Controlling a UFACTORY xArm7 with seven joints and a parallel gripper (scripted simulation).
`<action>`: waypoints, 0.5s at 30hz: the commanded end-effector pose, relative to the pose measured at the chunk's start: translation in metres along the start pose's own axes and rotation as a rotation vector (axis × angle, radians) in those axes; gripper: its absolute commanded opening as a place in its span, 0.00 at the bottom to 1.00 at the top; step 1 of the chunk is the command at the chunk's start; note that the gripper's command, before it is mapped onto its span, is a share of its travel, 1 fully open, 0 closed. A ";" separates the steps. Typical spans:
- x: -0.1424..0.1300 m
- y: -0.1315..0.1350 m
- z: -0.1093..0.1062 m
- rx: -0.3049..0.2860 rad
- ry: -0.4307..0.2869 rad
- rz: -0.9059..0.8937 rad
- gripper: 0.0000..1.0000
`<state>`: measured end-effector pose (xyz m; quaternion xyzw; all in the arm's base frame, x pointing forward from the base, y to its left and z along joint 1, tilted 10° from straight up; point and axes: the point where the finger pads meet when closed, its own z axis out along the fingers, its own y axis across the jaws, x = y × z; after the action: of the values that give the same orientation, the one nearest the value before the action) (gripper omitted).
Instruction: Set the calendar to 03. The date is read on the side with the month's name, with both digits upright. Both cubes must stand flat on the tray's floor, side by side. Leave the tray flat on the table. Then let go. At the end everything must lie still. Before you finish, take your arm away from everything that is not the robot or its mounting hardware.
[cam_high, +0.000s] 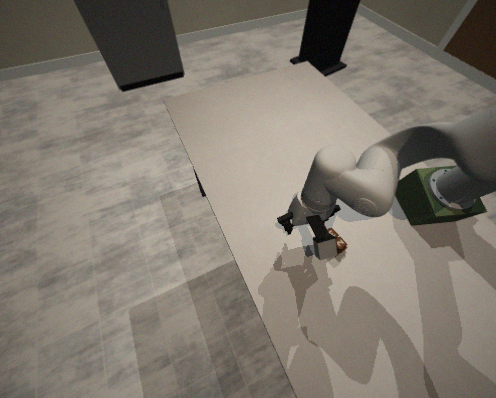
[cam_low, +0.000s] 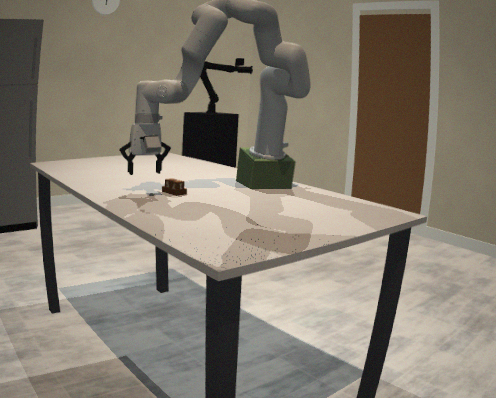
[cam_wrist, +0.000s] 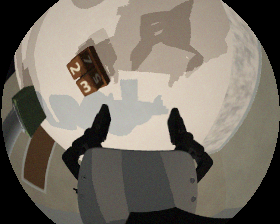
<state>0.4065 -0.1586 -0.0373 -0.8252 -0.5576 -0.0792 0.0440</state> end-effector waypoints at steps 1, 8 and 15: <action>-0.001 -0.001 -0.002 -0.005 -0.001 0.033 1.00; -0.011 -0.020 -0.002 -0.005 0.000 0.227 1.00; -0.014 -0.025 -0.002 -0.005 0.000 0.327 1.00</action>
<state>0.3803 -0.1610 -0.0396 -0.8865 -0.4538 -0.0739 0.0529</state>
